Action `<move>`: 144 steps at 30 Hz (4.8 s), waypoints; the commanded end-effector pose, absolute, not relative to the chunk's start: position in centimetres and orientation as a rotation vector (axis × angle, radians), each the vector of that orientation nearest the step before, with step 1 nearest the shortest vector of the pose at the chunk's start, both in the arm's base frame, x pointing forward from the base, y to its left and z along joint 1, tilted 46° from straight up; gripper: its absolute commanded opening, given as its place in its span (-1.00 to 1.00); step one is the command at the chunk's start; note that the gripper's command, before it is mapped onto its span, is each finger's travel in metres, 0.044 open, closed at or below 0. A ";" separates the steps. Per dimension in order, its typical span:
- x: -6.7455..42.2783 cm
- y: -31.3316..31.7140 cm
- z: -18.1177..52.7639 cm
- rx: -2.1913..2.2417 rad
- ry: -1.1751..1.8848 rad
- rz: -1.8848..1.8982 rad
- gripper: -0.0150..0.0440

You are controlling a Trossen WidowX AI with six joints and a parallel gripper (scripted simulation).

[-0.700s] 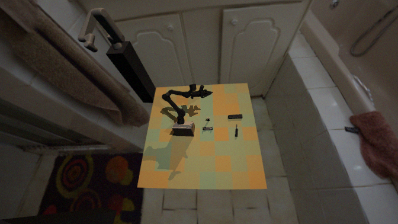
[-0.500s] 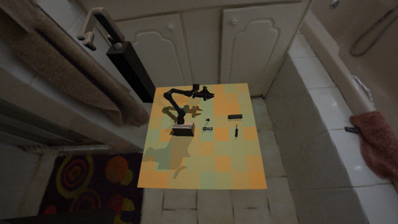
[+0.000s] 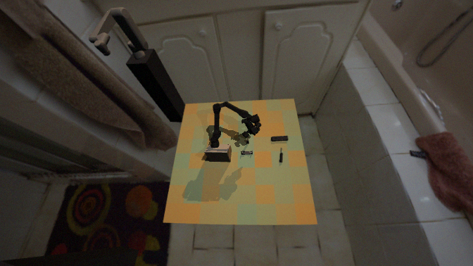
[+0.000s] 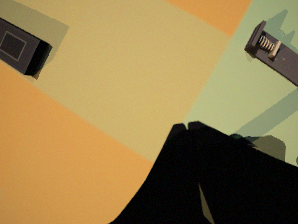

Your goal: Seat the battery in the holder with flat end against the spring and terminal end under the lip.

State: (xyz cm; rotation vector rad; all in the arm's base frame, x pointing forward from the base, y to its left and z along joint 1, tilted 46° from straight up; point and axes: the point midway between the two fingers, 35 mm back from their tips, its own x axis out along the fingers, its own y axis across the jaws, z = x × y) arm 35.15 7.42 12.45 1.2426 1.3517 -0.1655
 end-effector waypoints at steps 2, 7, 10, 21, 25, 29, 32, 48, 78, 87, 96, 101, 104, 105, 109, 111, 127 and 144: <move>33.7 9.3 9.8 1.567 1.707 -0.489 -0.49; 33.3 9.8 9.2 1.664 1.811 -0.626 -0.49; 33.3 9.8 9.2 1.664 1.811 -0.626 -0.49; 33.0 15.5 3.6 1.666 1.813 -0.623 -0.49; 32.8 15.5 3.6 1.666 1.813 -0.623 -0.49; 32.1 15.5 3.6 1.666 1.813 -0.623 -0.49; 31.7 15.4 3.6 1.666 1.813 -0.624 -0.49; 29.1 15.1 3.5 1.666 1.814 -0.625 -0.49; 26.8 9.1 8.8 1.663 1.813 -0.629 -0.49; 26.8 9.1 8.6 1.671 1.810 -0.633 -0.49; 25.9 11.7 6.1 1.125 1.733 0.089 0.22; 24.8 13.5 4.3 0.682 1.555 0.570 0.29; 24.4 14.0 3.8 0.548 1.484 0.701 0.29; 24.4 14.0 3.8 0.548 1.484 0.701 0.29; 24.4 14.0 3.8 0.548 1.484 0.701 0.29; 24.4 14.0 3.8 0.548 1.484 0.701 0.29; 24.4 15.3 2.5 0.547 1.484 0.700 0.29; 24.2 17.3 0.6 0.549 1.484 0.702 0.29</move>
